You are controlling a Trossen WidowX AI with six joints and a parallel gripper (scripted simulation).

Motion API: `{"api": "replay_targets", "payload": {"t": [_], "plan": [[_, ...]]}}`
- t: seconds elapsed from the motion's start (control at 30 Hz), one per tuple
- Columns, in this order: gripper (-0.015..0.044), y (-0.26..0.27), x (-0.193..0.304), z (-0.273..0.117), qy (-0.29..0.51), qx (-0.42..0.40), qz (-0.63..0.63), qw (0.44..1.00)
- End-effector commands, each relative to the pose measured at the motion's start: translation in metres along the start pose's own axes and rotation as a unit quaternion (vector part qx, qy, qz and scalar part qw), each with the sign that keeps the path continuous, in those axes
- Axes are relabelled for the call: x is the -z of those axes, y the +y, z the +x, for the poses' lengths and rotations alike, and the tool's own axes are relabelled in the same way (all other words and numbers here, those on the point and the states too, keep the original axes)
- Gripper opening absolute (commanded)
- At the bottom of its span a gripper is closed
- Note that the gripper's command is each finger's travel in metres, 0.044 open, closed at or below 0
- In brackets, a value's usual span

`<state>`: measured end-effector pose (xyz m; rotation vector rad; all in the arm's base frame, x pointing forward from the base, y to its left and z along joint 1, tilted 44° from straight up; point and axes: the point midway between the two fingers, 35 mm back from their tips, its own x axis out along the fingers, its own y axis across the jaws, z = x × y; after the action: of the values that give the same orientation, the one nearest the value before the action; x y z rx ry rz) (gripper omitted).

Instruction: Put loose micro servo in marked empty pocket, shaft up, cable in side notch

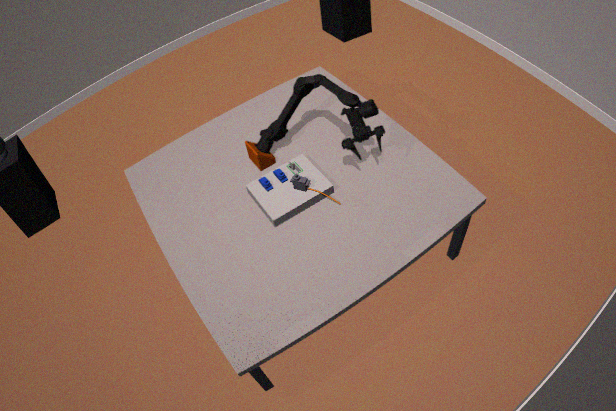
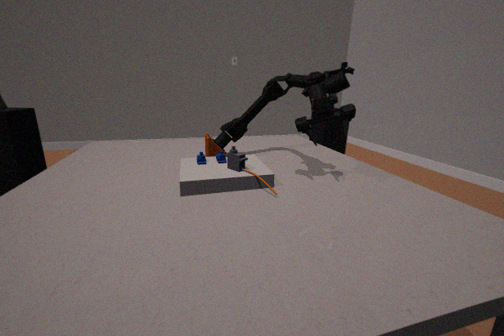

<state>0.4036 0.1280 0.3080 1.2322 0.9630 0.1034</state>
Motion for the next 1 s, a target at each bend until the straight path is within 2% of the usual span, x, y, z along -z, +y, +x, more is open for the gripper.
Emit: {"api": "replay_targets", "payload": {"t": [0.0,0.47,0.97], "plan": [[0.044,-0.02,-0.011,0.006,0.004,0.03,0.05,0.998],[0.044,-0.097,-0.047,0.013,0.006,0.135,0.248,0.959],[0.044,-0.169,-0.068,0.003,0.003,0.22,0.448,0.866]]}}
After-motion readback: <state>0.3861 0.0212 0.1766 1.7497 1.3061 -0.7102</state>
